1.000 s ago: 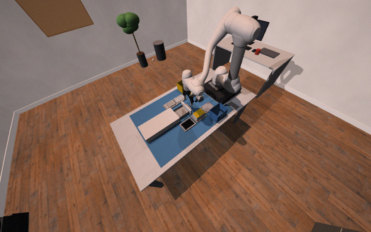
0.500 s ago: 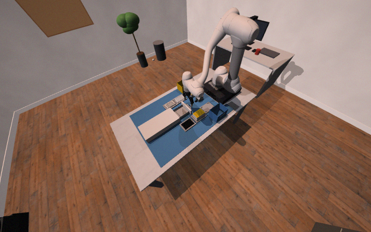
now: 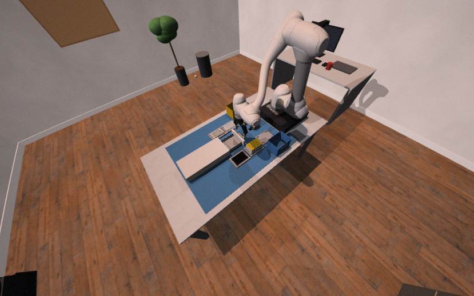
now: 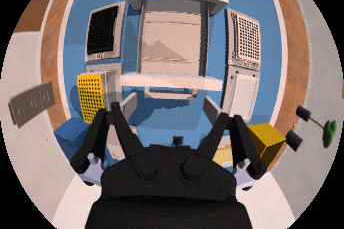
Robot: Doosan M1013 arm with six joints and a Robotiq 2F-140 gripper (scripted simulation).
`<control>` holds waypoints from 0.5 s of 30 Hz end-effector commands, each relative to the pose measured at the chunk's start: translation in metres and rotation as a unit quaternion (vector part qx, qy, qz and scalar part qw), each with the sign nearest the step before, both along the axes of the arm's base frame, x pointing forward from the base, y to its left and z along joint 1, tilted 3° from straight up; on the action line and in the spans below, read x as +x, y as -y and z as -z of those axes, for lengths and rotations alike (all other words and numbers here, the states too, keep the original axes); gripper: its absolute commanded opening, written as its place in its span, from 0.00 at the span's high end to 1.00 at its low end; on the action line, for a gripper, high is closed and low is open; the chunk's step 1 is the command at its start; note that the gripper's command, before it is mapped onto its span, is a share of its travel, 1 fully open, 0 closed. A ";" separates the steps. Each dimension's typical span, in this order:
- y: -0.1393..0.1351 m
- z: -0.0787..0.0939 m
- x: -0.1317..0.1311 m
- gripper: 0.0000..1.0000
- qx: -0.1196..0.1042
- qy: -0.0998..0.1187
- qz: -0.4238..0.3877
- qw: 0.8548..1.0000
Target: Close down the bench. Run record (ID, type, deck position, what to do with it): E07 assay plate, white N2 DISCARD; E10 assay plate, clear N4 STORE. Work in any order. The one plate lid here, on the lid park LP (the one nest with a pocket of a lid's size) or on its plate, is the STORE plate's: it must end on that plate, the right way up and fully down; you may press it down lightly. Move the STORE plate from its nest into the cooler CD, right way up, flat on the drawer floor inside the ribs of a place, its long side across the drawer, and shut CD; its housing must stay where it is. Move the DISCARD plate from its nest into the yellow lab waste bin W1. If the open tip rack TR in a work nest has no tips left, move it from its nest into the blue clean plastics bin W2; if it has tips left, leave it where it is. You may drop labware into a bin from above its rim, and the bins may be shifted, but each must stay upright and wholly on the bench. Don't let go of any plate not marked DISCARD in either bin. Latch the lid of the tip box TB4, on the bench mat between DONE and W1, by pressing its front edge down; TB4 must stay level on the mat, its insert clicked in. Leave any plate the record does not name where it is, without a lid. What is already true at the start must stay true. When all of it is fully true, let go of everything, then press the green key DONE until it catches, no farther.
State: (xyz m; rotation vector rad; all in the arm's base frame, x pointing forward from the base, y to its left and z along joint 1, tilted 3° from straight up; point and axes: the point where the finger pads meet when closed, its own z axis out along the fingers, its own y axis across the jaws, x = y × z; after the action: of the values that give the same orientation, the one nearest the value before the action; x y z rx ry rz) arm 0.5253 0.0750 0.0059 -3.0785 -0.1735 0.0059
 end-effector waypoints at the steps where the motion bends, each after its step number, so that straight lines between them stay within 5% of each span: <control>1: 0.000 0.002 0.000 0.13 0.000 0.000 0.000 1.000; 15: -0.001 0.021 0.000 0.13 0.000 0.000 0.000 1.000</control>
State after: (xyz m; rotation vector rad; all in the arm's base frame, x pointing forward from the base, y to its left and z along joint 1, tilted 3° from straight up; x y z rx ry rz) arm 0.5252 0.0760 -0.0115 -3.0785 -0.1735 0.0059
